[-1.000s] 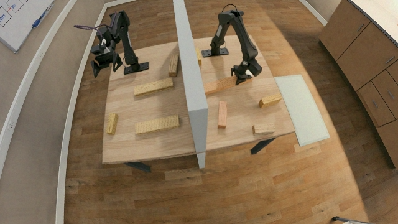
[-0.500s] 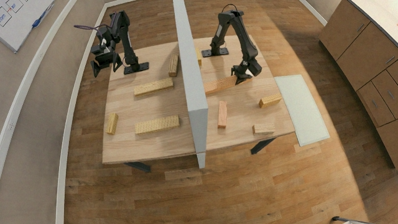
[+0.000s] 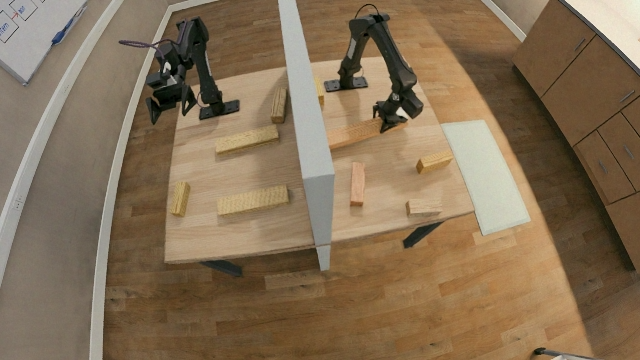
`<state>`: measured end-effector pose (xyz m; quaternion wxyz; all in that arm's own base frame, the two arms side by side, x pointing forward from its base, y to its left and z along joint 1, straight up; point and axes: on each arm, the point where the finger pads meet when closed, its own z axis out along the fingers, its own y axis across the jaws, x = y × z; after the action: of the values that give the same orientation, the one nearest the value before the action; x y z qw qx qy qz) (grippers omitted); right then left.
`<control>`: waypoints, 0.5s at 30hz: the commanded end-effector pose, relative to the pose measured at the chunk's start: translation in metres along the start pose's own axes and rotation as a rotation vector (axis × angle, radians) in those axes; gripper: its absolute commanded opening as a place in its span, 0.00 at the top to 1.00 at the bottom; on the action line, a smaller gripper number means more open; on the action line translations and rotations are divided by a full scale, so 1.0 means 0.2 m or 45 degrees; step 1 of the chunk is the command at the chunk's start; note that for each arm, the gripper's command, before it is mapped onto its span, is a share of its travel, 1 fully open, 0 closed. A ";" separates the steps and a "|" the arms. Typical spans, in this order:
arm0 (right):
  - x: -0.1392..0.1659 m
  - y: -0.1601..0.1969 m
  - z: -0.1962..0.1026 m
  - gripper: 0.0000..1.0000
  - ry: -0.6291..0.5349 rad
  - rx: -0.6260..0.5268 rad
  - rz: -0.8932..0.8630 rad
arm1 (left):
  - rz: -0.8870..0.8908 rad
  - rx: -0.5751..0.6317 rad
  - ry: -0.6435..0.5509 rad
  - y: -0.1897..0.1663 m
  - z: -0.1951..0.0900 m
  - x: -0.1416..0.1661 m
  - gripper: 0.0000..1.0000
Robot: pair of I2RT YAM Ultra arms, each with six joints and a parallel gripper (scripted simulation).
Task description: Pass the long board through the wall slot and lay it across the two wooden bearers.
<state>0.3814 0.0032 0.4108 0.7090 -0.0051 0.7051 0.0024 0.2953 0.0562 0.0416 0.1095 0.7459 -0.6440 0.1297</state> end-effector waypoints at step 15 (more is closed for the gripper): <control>-0.14 -0.01 -0.05 0.00 -0.072 0.016 0.006 | 0.009 0.080 0.032 -0.05 -0.25 0.10 1.00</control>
<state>0.3814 0.0032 0.4108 0.7090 -0.0051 0.7051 0.0024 0.2965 0.0548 0.0650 0.1083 0.7437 -0.6467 0.1304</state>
